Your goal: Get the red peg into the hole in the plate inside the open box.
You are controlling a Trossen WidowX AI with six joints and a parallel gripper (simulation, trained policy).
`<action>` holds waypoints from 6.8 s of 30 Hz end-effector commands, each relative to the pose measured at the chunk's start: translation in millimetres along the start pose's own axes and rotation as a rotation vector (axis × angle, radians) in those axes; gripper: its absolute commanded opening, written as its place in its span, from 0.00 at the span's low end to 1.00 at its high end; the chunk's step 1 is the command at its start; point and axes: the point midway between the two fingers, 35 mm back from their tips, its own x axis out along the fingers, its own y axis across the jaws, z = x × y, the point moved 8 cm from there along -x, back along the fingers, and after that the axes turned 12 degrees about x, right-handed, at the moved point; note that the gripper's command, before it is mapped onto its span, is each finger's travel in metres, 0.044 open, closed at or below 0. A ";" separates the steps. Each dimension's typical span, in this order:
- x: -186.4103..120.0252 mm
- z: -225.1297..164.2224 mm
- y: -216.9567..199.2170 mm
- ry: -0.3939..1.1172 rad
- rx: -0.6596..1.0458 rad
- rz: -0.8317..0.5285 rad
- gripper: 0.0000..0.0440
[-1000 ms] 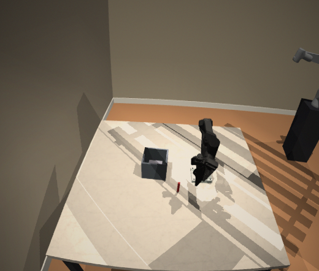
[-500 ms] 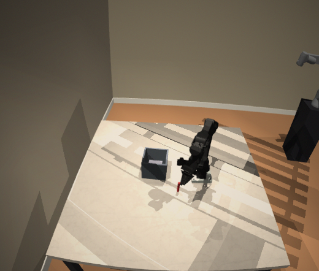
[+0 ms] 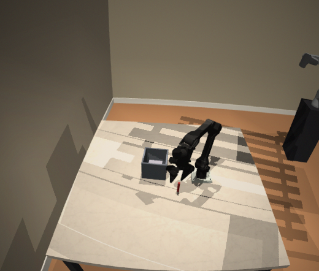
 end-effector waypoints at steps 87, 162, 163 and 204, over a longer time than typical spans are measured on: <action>-37.2 99.9 2.0 0.048 0.345 0.031 0.00; 14.9 273.0 -14.3 -0.044 0.514 -0.137 0.00; 17.3 273.8 -14.5 -0.042 0.509 -0.138 0.00; 88.2 284.5 -59.3 0.036 0.421 -0.302 0.29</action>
